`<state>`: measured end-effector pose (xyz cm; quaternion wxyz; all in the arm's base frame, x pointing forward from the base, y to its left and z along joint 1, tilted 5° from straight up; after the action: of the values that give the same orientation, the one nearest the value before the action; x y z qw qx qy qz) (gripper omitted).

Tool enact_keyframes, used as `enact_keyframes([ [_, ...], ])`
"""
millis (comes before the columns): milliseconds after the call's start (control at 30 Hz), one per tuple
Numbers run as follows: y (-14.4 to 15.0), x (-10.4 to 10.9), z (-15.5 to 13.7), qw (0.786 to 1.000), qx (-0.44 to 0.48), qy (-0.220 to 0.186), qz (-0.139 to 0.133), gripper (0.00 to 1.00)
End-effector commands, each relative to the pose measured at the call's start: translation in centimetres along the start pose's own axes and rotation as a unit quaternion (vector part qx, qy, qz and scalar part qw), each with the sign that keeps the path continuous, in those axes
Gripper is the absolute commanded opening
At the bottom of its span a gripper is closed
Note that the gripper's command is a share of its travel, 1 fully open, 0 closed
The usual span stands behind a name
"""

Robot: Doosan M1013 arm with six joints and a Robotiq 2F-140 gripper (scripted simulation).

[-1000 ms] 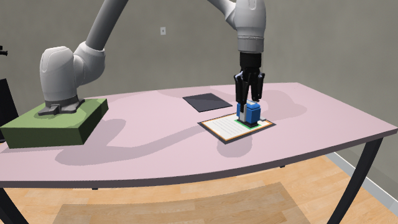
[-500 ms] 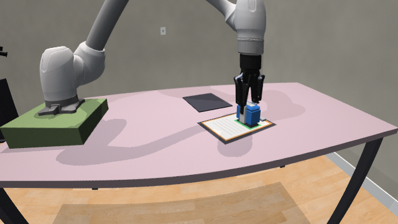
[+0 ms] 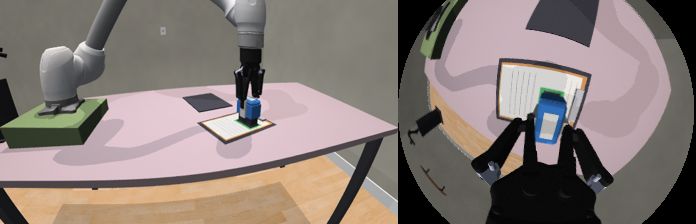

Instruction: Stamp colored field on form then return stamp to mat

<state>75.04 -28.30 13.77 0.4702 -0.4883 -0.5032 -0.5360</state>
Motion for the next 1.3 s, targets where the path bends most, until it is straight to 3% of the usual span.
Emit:
enact_keyframes([
  [0,0.0,0.4,0.0,1.0,0.0,0.0,0.0,0.17],
  [567,0.0,0.4,0.0,1.0,0.0,0.0,0.0,0.17],
  [733,0.0,1.6,0.0,1.0,0.0,0.0,0.0,0.17],
  [867,0.0,4.0,0.0,1.0,0.0,0.0,0.0,0.17],
  [1133,0.0,4.2,0.0,1.0,0.0,0.0,0.0,0.17],
  [1267,-0.1,4.2,2.7,1.0,-0.003,0.0,0.0,0.17],
])
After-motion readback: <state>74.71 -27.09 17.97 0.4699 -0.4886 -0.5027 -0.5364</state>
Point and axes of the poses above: the point where the finger pads meet when closed, its own x axis back along the fingers, its own y axis across the jaws, z = x × y, the point moved 9 cm from there along x, back along the fingers, and after that the axes turned 14 degrees about -x, right-handed, at the moved point
